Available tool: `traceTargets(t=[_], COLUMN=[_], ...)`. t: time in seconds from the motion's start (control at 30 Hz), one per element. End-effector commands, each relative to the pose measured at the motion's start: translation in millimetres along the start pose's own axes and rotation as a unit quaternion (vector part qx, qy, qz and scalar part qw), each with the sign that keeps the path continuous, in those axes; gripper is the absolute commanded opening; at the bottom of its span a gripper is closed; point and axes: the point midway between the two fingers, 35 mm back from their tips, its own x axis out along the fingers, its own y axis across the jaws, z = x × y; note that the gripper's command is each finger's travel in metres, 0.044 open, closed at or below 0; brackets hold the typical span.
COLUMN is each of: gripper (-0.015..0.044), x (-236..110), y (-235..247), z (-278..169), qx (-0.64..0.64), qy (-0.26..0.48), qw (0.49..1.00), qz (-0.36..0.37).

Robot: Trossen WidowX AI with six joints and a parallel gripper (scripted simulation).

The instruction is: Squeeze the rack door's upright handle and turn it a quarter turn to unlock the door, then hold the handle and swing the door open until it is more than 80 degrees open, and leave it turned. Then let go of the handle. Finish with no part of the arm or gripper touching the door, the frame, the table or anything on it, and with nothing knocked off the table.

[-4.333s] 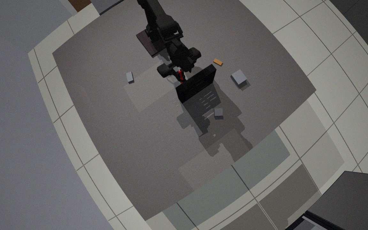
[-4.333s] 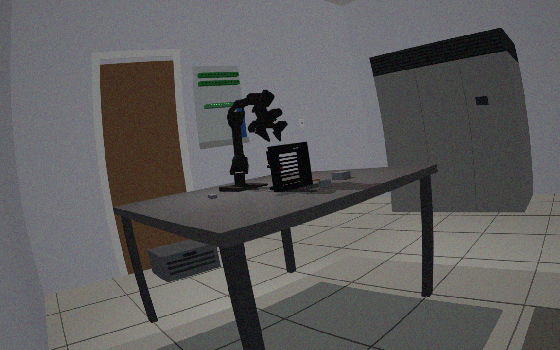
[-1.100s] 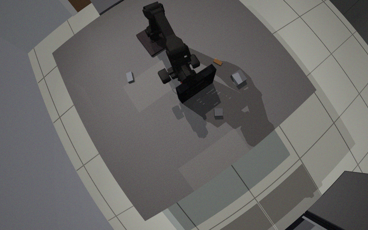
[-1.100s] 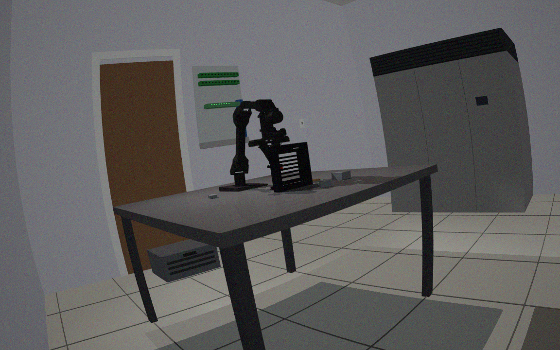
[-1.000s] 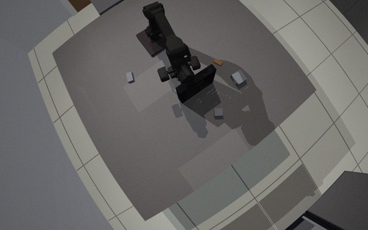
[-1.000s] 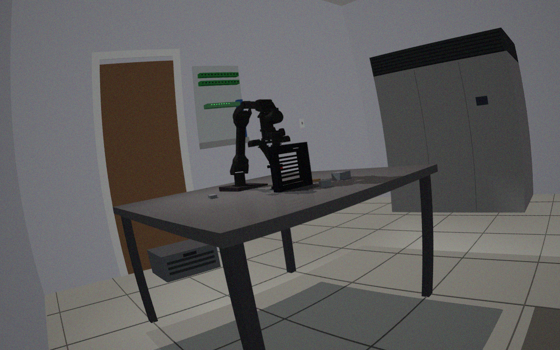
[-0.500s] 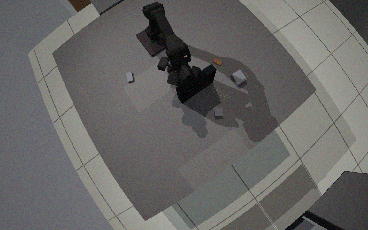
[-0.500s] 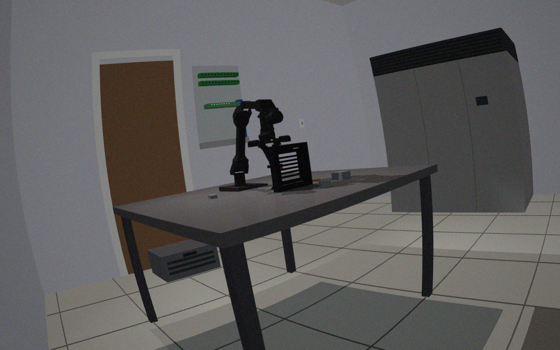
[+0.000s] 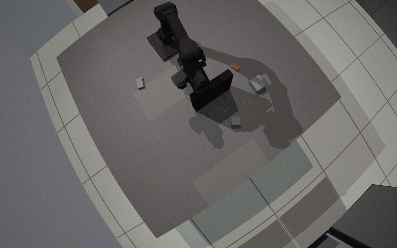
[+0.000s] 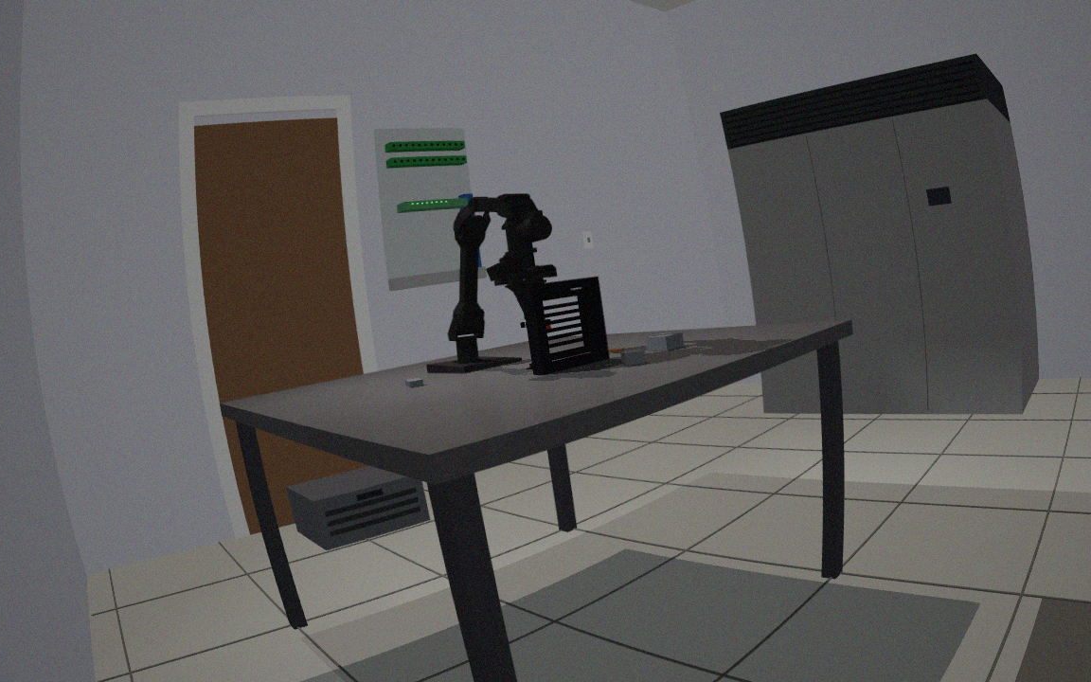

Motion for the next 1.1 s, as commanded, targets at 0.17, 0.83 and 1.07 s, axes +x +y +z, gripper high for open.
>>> traceTargets(t=[0.17, 0.83, 1.07], gripper=[0.0016, 0.0287, 0.0287], x=[1.0, 1.0, 0.9], y=[0.1, 0.1, 0.1], z=[-0.6, -0.6, -0.6], qx=[0.105, -0.006, -0.179], qy=[0.002, 0.002, 0.002], qw=[0.995, 1.0, 0.984], qz=[-0.001, 0.0, 0.0])
